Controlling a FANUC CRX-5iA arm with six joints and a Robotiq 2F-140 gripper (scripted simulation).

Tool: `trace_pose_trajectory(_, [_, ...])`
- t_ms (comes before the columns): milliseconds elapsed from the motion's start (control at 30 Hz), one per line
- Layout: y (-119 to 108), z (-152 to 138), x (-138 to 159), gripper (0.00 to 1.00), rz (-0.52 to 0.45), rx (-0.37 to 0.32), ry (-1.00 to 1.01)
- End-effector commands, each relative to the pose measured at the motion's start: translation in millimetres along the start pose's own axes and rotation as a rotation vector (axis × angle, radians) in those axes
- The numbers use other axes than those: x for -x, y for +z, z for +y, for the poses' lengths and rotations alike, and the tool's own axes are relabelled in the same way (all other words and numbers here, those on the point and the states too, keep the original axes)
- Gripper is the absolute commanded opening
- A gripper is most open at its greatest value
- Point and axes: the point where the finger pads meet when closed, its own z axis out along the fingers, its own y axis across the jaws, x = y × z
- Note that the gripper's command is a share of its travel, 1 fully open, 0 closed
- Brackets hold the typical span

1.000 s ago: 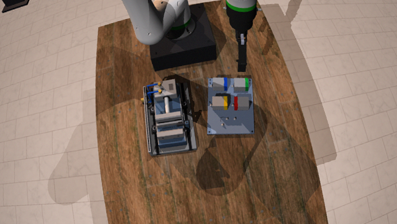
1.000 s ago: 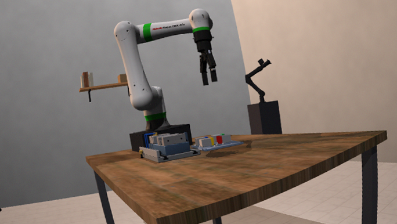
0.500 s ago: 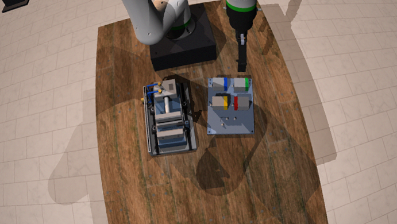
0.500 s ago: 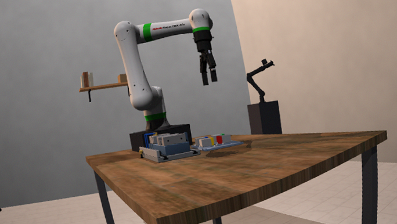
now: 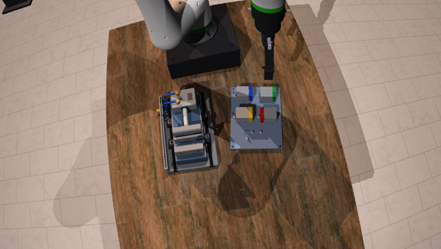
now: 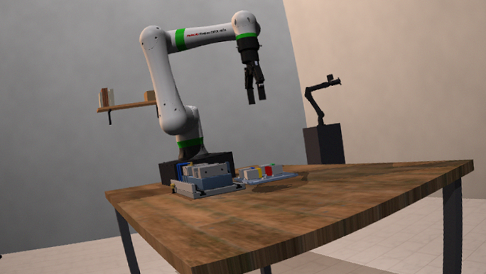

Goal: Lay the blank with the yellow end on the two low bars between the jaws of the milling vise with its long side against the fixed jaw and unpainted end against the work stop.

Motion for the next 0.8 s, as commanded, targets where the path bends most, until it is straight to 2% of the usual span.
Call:
trace_pose_trajectory(0, [-0.7, -0.3, 0.2, 1.0, -0.001, -0.001, 0.0])
trace_pose_trajectory(767, [2.7, -0.4, 0.1, 1.0, -0.001, -0.001, 0.0])
